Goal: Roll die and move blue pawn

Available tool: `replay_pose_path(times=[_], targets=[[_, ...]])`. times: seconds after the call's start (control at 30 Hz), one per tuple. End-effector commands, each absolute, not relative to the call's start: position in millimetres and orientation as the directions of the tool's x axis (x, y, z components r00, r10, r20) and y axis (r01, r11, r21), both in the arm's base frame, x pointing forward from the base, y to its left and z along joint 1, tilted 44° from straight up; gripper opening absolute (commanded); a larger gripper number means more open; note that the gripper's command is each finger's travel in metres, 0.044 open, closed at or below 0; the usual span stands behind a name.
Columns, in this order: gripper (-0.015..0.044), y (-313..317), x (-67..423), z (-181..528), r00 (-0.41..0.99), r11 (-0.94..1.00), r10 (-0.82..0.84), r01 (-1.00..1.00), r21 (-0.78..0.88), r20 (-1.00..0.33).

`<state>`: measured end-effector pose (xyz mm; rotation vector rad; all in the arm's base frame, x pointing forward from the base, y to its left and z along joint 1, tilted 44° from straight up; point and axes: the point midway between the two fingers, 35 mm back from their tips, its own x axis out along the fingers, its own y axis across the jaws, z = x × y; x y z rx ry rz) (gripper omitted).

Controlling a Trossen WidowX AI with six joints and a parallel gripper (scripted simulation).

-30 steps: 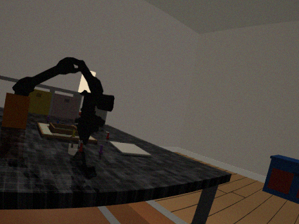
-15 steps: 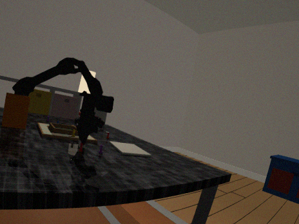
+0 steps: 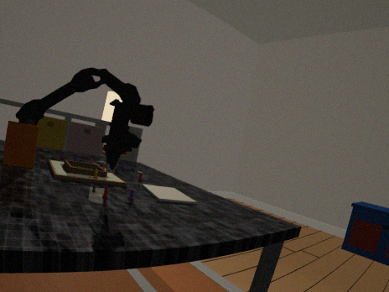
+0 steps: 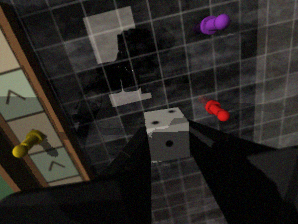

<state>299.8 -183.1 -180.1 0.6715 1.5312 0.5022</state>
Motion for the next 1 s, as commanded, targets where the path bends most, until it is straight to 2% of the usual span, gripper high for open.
replay_pose_path(times=[0.0, 0.27, 0.97], targets=[[0.0, -202.2, 300.7, -159.4, -0.001, 0.736, 0.673, 0.102, 0.669, -0.74], [0.0, -216.6, 299.1, -137.1, -0.002, 0.734, 0.673, 0.12, 0.668, -0.74], [0.0, -142.5, 317.8, -76.6, 0.0, 0.58, 0.666, 0.628, 0.519, -0.746]])
